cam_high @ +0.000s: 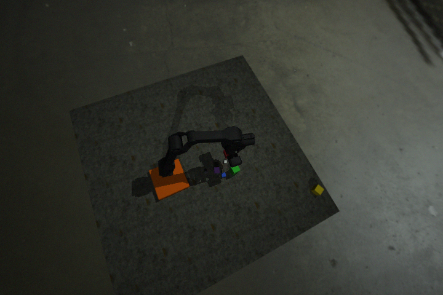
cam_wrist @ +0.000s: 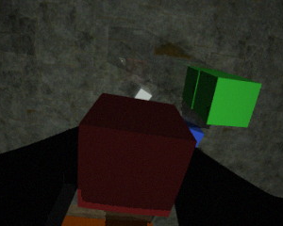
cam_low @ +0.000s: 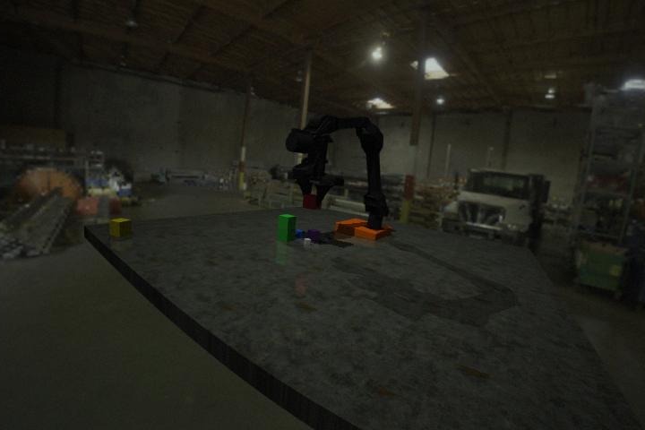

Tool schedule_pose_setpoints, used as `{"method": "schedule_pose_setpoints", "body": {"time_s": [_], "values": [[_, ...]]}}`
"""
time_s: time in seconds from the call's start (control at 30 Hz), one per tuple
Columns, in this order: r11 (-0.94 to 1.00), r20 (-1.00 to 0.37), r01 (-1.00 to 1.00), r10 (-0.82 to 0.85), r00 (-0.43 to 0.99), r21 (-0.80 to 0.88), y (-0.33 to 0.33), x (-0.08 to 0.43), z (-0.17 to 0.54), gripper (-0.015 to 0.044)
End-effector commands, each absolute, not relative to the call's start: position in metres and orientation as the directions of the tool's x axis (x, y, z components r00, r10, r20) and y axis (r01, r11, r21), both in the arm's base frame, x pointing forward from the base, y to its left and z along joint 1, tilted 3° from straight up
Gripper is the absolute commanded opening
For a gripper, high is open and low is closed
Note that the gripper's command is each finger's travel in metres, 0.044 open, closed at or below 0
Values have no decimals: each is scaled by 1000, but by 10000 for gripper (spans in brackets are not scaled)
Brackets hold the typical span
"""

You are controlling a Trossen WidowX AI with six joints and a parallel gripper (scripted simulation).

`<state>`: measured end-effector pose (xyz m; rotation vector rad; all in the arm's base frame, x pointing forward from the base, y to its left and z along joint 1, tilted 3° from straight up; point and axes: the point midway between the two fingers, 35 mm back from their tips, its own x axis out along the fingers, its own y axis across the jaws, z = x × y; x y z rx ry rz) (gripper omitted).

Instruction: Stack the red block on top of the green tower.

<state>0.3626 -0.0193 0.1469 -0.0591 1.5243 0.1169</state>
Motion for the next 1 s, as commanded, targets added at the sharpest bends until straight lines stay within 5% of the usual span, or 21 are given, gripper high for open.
{"method": "schedule_pose_setpoints", "body": {"time_s": [0.0, 0.3, 0.97], "values": [[992, -998, -120, 44, 46, 38, -43, 375, 147, 0], [992, -998, -121, 42, 47, 36, -100, 389, 141, 0], [992, -998, -121, 42, 47, 36, -99, 392, 108, 0]]}}
